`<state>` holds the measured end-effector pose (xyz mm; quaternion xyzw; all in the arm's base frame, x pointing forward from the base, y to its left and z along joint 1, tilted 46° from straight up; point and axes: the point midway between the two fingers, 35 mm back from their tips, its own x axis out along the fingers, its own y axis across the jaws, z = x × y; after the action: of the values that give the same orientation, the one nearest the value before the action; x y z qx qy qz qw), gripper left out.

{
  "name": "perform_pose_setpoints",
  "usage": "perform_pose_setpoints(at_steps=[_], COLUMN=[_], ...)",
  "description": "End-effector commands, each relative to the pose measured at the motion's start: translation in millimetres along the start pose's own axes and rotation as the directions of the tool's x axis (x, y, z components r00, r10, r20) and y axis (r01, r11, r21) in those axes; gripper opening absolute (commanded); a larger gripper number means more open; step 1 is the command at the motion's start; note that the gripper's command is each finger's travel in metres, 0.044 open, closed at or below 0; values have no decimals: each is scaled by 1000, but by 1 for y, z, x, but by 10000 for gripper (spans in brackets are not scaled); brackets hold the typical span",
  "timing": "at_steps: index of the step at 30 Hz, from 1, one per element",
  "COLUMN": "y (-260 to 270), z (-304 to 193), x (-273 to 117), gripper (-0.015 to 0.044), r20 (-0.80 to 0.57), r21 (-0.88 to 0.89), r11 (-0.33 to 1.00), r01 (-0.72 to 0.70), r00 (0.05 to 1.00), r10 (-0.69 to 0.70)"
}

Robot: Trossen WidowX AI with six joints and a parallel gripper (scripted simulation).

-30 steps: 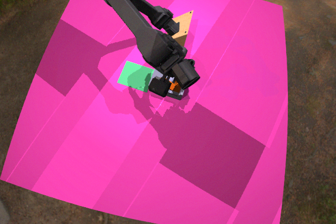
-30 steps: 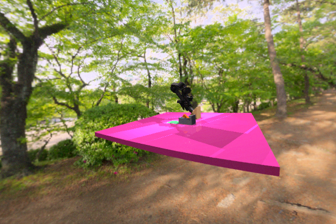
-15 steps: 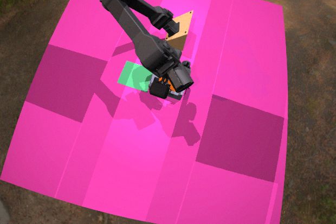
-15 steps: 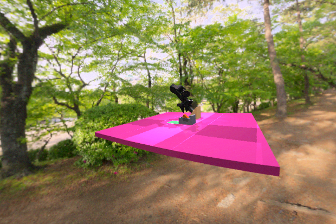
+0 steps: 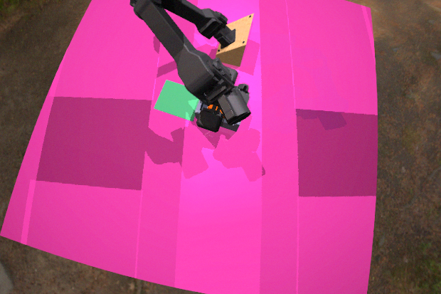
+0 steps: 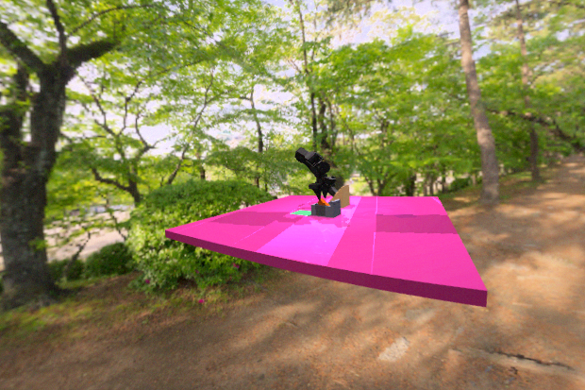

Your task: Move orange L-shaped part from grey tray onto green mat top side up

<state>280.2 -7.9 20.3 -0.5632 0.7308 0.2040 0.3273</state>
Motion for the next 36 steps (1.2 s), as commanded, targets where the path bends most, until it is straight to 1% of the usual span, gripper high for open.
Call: perform_pose_setpoints(at_steps=[1, 16, 21, 31, 34, 36], y=[0, 1, 1, 1, 1, 1], z=[-1, -2, -1, -1, -1, -1], x=[7, 28, 25, 25, 25, 25], gripper=[280, 280, 149, 82, 3, 0], r20=[-6, -8, -2, -2, -2, -2], r21=[-7, -6, 1, 1, 1, 1], r11=[1000, 1000, 1000, 1000, 1000, 1000], r01=[3, 3, -1, -1, -1, -1], r00=[1000, 1000, 1000, 1000, 1000, 1000], r10=[-3, -3, 1, 1, 1, 1])
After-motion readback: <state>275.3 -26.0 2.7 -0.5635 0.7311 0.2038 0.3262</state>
